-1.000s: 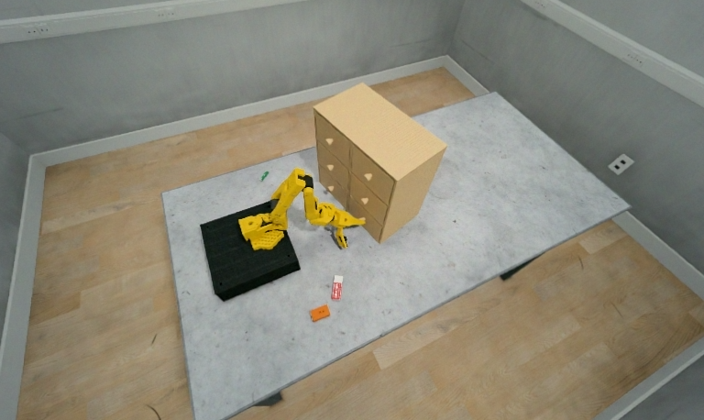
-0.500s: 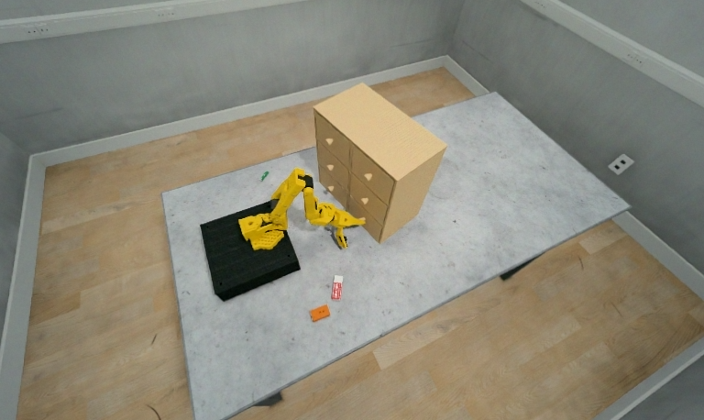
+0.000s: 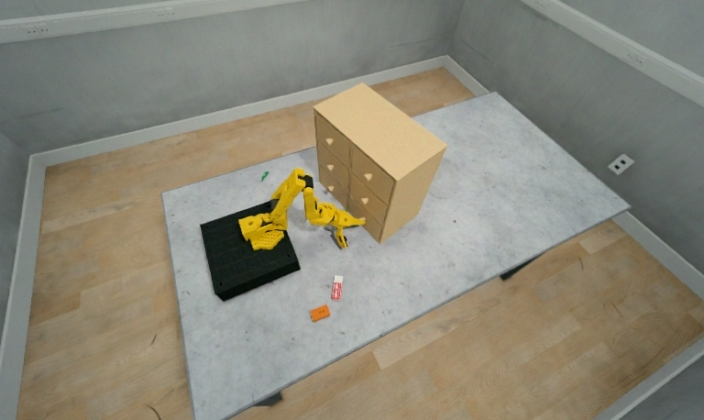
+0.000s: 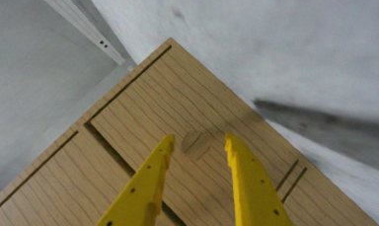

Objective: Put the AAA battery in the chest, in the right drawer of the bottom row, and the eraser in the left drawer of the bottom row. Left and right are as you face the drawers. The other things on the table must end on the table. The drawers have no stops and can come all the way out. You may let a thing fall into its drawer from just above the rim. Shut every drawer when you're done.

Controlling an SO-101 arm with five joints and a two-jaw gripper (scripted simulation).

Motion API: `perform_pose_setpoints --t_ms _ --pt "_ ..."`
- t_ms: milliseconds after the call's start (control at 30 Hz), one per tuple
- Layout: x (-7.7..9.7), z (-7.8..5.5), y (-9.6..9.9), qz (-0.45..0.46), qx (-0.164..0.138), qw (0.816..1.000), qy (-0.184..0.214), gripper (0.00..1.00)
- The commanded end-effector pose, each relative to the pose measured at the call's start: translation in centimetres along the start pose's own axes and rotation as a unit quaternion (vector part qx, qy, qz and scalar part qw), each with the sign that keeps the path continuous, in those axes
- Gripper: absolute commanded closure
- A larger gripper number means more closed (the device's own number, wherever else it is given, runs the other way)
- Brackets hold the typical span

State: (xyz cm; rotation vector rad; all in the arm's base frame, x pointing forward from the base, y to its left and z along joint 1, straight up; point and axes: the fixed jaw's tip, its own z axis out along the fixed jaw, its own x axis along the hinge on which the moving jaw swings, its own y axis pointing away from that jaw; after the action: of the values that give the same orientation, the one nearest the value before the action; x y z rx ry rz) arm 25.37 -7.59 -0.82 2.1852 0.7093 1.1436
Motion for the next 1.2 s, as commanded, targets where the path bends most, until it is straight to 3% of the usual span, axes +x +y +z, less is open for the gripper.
perform_pose_setpoints --t_ms 0,1167 --pt "0.21 0.06 -0.04 -0.002 0.002 1.000 0.003 0.79" --pt "0.39 0.05 0.19 -0.002 0.002 1.000 0.003 0.79"
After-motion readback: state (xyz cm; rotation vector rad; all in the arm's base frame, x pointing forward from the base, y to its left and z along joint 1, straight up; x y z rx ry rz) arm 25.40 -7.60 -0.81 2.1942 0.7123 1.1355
